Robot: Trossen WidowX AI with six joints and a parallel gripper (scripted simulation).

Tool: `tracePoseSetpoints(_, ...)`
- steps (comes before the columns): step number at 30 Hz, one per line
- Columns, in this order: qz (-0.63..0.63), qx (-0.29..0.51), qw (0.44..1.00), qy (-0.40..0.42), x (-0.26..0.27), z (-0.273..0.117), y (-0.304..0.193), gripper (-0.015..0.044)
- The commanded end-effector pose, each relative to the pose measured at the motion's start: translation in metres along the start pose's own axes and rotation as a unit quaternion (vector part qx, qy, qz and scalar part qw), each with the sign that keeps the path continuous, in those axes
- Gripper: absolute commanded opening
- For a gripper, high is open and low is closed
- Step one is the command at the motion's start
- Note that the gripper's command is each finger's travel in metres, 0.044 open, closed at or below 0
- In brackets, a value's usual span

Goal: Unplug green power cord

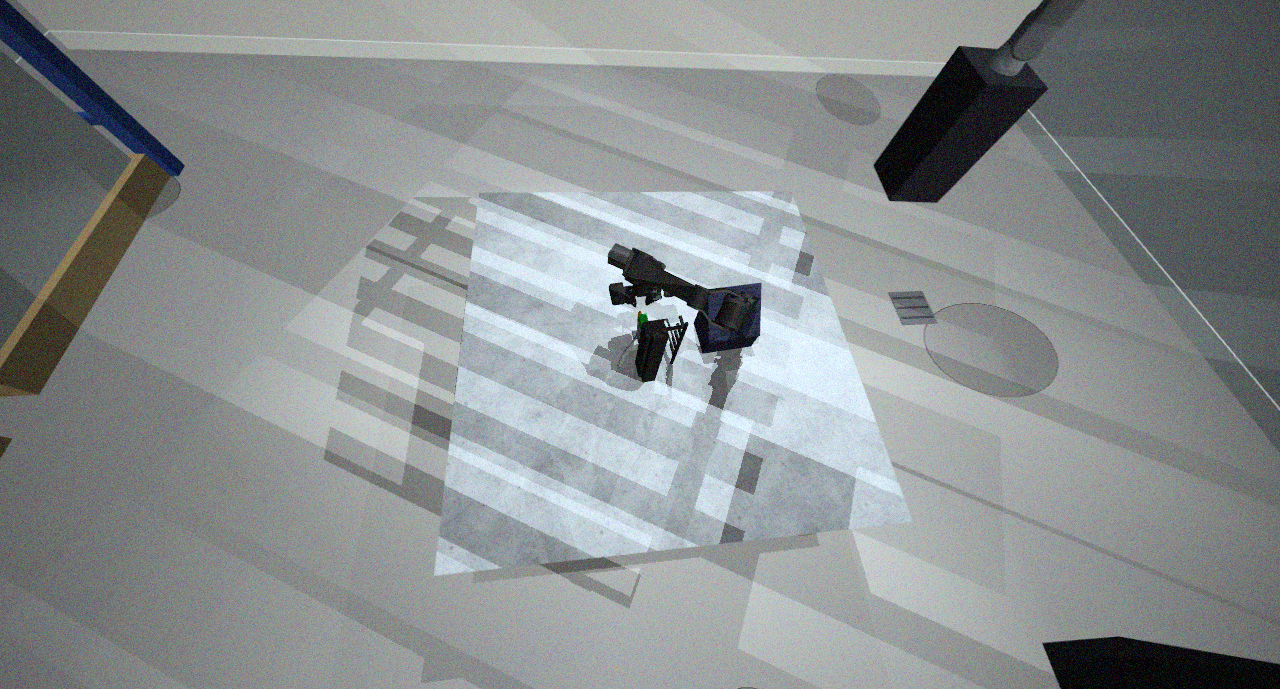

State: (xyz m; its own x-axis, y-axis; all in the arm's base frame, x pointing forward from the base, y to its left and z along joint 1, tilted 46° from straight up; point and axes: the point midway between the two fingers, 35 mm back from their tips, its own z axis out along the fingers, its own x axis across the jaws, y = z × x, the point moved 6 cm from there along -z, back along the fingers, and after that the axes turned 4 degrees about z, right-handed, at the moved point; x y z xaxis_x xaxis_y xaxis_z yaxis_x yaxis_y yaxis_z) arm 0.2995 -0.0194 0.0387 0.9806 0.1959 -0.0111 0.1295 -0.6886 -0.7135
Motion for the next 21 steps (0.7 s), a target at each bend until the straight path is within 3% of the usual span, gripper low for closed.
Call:
tracePoseSetpoints(1, 0.003, 0.001, 1.000, 0.002, 0.000, -0.001, -0.006, 0.0160)
tracePoseSetpoints(21, 0.003, 0.002, 1.000, 0.001, -0.003, -0.001, -0.039, 0.0160)
